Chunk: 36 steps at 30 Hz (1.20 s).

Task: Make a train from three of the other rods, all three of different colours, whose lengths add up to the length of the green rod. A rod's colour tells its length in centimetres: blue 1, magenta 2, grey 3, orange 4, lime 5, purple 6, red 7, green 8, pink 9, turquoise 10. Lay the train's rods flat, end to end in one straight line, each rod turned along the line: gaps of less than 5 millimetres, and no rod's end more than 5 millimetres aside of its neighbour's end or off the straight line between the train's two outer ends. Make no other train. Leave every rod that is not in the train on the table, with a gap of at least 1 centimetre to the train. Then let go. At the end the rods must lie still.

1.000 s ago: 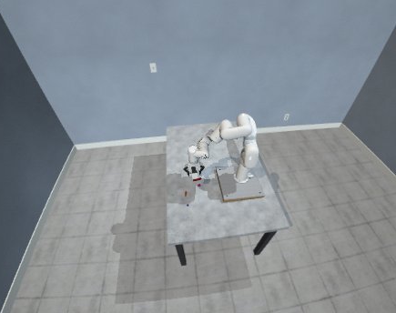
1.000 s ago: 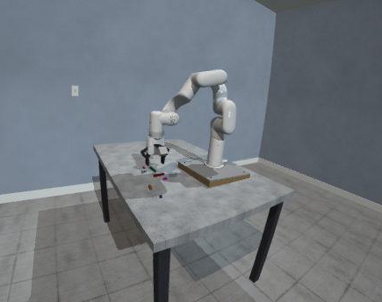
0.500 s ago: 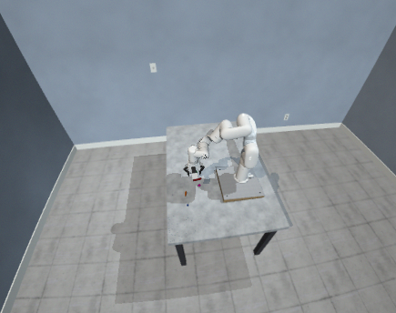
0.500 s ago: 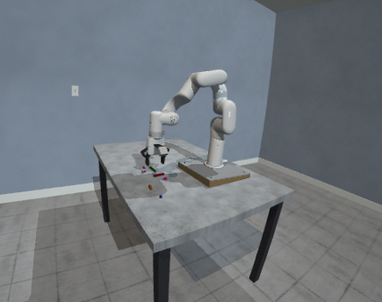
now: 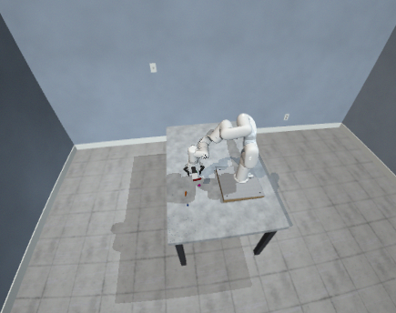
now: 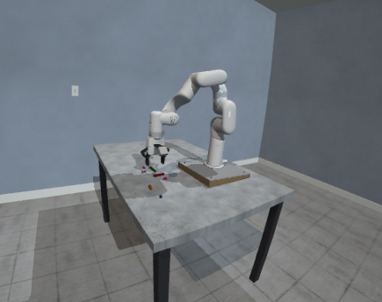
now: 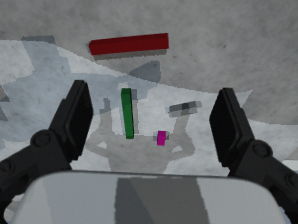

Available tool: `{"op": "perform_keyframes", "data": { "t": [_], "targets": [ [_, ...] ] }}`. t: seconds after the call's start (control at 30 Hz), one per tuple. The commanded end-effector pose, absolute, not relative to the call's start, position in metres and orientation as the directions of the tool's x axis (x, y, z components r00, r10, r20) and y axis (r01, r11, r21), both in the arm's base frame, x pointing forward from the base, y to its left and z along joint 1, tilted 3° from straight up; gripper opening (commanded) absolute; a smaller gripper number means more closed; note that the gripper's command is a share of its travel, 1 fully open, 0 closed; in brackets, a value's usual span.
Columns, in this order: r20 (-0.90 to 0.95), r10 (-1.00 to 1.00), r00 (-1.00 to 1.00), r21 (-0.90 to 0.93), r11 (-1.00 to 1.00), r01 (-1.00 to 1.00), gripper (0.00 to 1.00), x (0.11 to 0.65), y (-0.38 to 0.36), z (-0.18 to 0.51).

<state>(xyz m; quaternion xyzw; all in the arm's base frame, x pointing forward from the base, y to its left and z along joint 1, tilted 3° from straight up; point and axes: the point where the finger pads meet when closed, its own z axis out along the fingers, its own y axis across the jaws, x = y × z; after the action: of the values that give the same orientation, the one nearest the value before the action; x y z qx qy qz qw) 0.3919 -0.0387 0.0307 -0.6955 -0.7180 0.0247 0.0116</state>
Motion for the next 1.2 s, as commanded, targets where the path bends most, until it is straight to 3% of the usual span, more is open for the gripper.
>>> {"op": "perform_keyframes", "data": {
  "t": [0.0,0.43,0.9,1.17],
  "targets": [
    [-0.018,0.999,-0.033,-0.048,0.032,0.998,1.0,0.393,-0.039,0.032],
    [-0.003,0.94,-0.341,-0.051,0.34,0.939,1.0,0.395,-0.054,0.032],
    [0.019,0.71,-0.704,-0.048,0.704,0.709,1.0,0.395,-0.076,0.033],
    [0.021,0.685,-0.729,-0.047,0.729,0.683,1.0,0.395,-0.078,0.033]
  ]
}}
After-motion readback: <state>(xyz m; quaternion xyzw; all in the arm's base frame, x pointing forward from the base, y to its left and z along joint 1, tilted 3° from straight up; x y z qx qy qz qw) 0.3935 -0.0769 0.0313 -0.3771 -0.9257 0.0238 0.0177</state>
